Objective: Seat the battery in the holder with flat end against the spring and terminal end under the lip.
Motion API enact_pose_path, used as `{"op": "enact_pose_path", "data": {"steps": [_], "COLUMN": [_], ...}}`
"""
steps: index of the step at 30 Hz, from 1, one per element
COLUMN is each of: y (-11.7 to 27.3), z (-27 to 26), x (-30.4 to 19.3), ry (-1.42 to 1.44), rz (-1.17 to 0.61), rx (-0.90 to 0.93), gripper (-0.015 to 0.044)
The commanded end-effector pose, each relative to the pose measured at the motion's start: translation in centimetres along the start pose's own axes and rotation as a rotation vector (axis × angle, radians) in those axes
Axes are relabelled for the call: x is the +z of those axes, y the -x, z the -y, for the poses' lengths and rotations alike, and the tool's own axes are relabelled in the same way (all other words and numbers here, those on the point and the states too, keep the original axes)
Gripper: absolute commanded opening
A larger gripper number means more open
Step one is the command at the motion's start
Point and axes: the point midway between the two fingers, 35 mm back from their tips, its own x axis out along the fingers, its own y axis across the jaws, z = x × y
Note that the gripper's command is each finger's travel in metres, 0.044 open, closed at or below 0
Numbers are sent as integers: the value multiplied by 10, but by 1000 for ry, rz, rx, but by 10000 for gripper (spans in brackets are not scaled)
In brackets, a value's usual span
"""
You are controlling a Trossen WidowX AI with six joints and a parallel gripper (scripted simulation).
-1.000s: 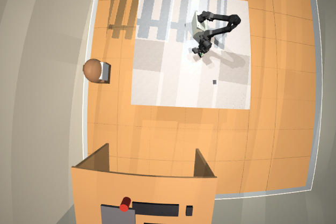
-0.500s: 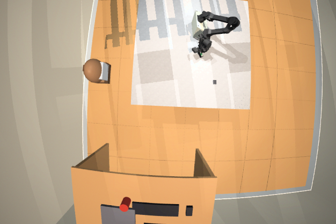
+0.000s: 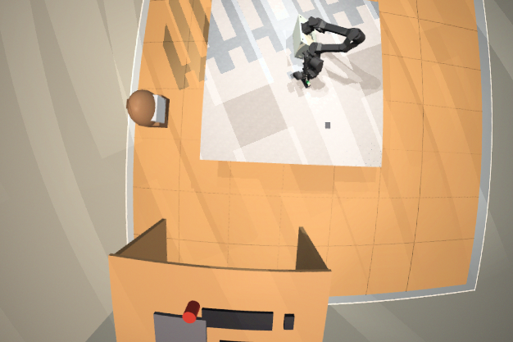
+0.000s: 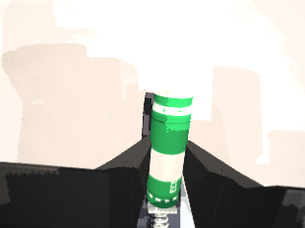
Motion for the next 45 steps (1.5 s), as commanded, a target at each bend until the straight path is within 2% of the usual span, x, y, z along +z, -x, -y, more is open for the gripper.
{"op": "enact_pose_path", "data": {"steps": [1,45], "y": [1,10], "z": [0,1], "x": [-5,-25], "ry": [-11,-14], "rz": [-2,-11], "rx": [-6,-17], "gripper": [66,66]}}
